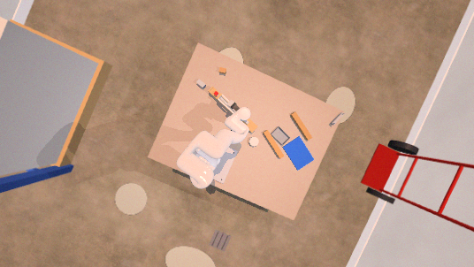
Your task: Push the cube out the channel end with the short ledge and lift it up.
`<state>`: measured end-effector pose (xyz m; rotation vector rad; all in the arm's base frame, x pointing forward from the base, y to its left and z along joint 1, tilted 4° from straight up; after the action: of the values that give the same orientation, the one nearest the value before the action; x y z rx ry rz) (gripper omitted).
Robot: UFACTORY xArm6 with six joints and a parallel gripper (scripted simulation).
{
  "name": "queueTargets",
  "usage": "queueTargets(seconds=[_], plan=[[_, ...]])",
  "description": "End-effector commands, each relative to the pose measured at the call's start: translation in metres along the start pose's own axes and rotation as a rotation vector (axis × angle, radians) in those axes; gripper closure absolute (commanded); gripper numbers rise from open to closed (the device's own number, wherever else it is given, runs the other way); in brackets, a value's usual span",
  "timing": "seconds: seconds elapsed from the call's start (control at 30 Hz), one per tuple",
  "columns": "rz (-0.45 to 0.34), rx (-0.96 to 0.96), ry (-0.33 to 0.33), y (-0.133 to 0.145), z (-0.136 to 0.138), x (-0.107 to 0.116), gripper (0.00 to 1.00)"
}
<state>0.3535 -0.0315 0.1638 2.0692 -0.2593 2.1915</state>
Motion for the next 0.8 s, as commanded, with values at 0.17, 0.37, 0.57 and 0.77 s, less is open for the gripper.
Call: queueTargets(seconds=[0.17, 0.37, 0.57, 0.77], plan=[[0.001, 0.000, 0.007, 0.000, 0.001, 0.061, 0.62], [0.001, 0.000, 0.007, 0.000, 0.001, 0.061, 0.62], [0.001, 0.000, 0.007, 0.001, 0.001, 0.061, 1.00], [0.000, 0.000, 0.007, 0.086, 0.001, 0.060, 1.00]])
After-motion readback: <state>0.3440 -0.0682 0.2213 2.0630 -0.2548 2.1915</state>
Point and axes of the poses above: the point where the finger pads meet when closed, its own x axis back along the fingers, its own z axis across the jaws, y = z × x, the point moved 8 cm from there along x, back along the fingers
